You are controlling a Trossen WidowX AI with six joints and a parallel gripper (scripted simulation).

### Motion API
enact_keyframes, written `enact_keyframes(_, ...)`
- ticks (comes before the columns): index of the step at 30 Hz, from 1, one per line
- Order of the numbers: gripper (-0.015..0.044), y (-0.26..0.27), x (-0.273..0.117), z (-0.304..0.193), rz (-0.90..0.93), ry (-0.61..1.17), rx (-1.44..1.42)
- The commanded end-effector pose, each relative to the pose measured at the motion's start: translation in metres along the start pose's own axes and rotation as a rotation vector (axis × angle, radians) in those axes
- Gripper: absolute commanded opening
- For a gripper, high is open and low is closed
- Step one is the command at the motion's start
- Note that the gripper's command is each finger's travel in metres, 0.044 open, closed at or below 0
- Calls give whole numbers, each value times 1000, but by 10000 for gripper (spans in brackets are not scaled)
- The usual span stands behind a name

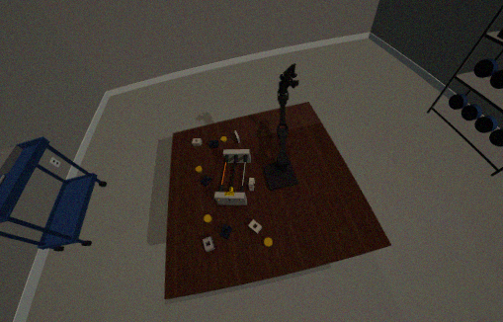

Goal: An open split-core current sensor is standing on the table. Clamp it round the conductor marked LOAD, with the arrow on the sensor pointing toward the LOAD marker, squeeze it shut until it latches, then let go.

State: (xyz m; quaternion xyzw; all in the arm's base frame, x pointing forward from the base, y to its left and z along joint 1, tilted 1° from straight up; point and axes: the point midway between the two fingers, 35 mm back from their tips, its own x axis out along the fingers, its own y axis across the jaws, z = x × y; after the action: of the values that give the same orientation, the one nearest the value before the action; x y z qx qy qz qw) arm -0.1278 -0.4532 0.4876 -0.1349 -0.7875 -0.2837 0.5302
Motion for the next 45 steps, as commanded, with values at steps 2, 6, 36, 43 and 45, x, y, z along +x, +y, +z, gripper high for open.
enact_keyframes(2,255,3,4,3,9,-4,8)
enact_keyframes(6,360,32,30,27,83,-27,73)
enact_keyframes(36,440,463,52,161,924,382,454)
enact_keyframes(43,440,549,-25,133,1041,677,487)
enact_keyframes(45,440,567,-51,121,1057,771,491)
